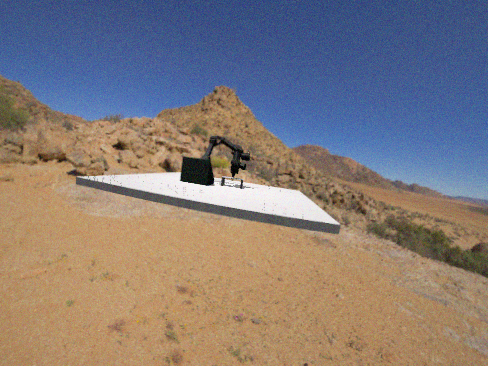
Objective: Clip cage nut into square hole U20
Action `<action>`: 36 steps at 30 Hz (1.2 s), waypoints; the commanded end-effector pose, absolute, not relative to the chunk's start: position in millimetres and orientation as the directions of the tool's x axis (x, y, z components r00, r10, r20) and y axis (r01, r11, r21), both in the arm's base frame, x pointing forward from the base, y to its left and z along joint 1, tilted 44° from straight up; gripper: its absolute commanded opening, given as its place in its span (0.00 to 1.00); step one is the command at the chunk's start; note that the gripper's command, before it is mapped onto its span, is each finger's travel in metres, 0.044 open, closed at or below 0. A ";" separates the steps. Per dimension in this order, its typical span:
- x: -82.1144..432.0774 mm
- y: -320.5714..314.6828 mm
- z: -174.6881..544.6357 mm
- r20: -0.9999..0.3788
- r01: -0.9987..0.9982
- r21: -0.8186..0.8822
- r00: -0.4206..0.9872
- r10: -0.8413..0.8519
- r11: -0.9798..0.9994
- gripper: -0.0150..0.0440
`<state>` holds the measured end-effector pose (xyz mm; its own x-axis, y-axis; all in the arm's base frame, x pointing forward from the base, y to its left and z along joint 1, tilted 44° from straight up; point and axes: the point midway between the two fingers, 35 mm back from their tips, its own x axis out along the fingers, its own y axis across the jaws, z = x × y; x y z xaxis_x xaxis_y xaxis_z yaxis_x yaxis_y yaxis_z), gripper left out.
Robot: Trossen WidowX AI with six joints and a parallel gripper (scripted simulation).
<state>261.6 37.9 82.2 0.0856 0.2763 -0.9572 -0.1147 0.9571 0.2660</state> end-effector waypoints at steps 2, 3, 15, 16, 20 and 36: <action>262.4 37.7 82.3 -0.955 -0.111 0.274 0.088 0.284 0.955 0.29; 262.5 37.7 82.2 -0.954 -0.111 0.277 0.088 0.287 0.954 0.29; 262.7 37.6 81.7 -0.950 -0.113 0.291 0.086 0.301 0.950 0.29; 262.6 37.5 81.6 -0.950 -0.113 0.291 0.086 0.301 0.950 0.29; 262.6 37.3 81.6 -0.949 -0.113 0.292 0.086 0.302 0.950 0.29; 262.4 35.2 80.9 -0.941 -0.116 0.318 0.083 0.329 0.941 0.29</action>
